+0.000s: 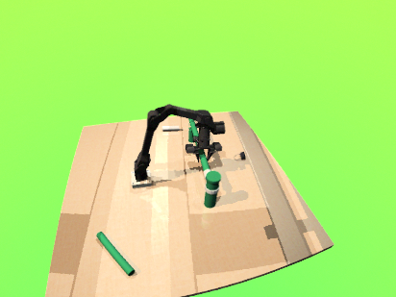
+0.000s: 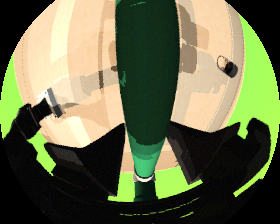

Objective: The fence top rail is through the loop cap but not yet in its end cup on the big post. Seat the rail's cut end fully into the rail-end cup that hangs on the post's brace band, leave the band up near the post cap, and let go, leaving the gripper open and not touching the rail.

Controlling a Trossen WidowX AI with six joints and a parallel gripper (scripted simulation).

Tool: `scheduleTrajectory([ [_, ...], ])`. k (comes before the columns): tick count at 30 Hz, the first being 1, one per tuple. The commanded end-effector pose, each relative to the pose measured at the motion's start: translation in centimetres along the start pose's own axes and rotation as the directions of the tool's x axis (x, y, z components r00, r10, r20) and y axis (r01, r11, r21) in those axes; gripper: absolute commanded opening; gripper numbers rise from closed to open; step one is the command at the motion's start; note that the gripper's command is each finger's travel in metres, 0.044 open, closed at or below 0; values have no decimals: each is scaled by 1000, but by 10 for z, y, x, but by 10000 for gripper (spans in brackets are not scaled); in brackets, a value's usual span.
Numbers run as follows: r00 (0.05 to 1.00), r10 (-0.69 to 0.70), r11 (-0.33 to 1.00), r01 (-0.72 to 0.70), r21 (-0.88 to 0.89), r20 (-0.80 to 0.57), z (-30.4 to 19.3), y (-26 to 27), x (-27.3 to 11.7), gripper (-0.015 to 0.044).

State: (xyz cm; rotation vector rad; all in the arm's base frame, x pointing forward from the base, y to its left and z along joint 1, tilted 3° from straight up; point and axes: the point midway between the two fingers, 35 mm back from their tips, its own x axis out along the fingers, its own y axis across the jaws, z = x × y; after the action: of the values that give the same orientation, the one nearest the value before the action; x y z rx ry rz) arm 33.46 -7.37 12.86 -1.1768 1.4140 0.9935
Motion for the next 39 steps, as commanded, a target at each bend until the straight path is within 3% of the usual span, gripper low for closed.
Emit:
scheduleTrajectory([
  [1,1000,1,1000,-1,2,0,2,0,-3,315],
  [6,1000,1,1000,-1,1,1,11,-1,-18,440],
  [17,1000,-5,1000,5,-5,0,27,0,-45,440],
  [23,999,-36,999,36,-23,2,27,4,-81,440],
  [39,999,-38,999,38,-24,2,27,4,-83,440],
])
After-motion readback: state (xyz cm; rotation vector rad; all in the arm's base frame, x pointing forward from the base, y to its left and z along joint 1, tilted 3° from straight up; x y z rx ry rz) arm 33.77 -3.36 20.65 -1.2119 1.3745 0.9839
